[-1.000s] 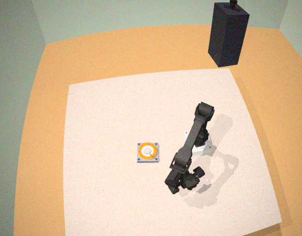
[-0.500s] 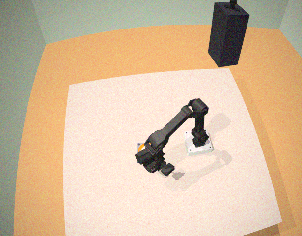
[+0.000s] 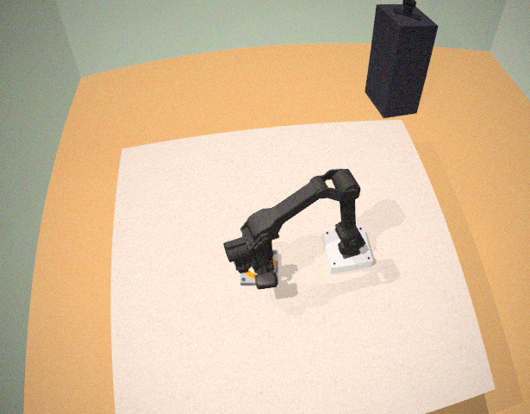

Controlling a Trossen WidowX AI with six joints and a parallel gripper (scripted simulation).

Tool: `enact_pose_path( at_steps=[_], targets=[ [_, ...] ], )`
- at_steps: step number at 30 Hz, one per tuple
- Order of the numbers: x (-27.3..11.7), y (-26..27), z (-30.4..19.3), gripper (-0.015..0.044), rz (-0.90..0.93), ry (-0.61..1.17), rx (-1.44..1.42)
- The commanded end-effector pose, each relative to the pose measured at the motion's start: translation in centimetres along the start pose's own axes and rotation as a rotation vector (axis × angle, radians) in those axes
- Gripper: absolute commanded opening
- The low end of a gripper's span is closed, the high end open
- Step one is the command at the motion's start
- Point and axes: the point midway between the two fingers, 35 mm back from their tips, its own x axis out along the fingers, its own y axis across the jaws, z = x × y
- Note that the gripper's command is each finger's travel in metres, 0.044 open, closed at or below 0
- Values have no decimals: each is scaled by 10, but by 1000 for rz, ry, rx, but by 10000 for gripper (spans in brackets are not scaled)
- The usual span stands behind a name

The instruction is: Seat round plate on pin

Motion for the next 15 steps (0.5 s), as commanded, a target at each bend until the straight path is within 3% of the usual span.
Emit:
enact_pose_path(
  at_steps=[1, 10, 15],
  targets=[
    [0, -4, 1, 0, -9, -1, 22],
    [44, -4, 1, 0, -9, -1, 22],
    [47, -4, 0, 0, -9, -1, 22]
  ],
)
